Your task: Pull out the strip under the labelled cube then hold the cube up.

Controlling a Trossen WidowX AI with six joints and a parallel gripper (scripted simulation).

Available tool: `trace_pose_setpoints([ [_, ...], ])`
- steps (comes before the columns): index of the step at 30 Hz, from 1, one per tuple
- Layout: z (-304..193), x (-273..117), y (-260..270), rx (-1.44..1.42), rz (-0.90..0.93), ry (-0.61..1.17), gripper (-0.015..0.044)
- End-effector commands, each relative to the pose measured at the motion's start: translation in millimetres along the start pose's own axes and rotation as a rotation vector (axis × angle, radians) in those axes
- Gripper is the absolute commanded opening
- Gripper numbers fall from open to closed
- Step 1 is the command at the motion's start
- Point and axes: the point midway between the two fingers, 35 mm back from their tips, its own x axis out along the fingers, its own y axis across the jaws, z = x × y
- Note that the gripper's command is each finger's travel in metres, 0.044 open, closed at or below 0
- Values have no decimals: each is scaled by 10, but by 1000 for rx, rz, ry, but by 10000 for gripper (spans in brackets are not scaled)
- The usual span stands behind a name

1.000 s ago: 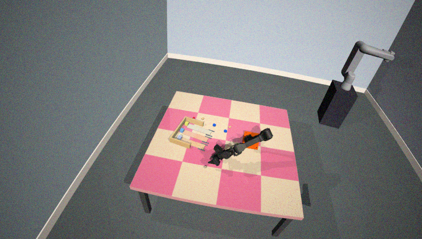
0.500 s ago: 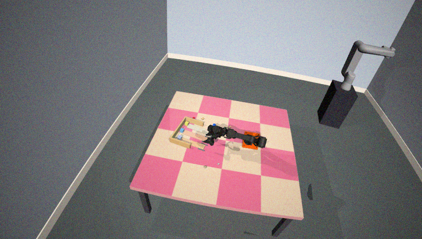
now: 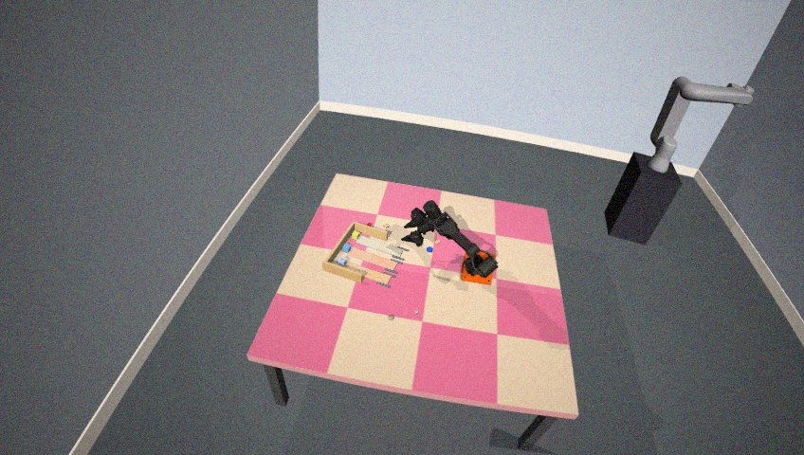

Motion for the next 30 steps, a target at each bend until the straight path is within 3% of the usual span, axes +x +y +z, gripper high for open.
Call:
trace_pose_setpoints([
  [1,-29,-24,-32,-9,19,-1,400],
  [3,-29,-24,-32,-9,19,-1,400],
  [9,-14,232,76,59,23,113,242],
  [18,-82,871,481,109,-1,452,6],
  [30,-388,1277,1125,181,-77,922,0],
])
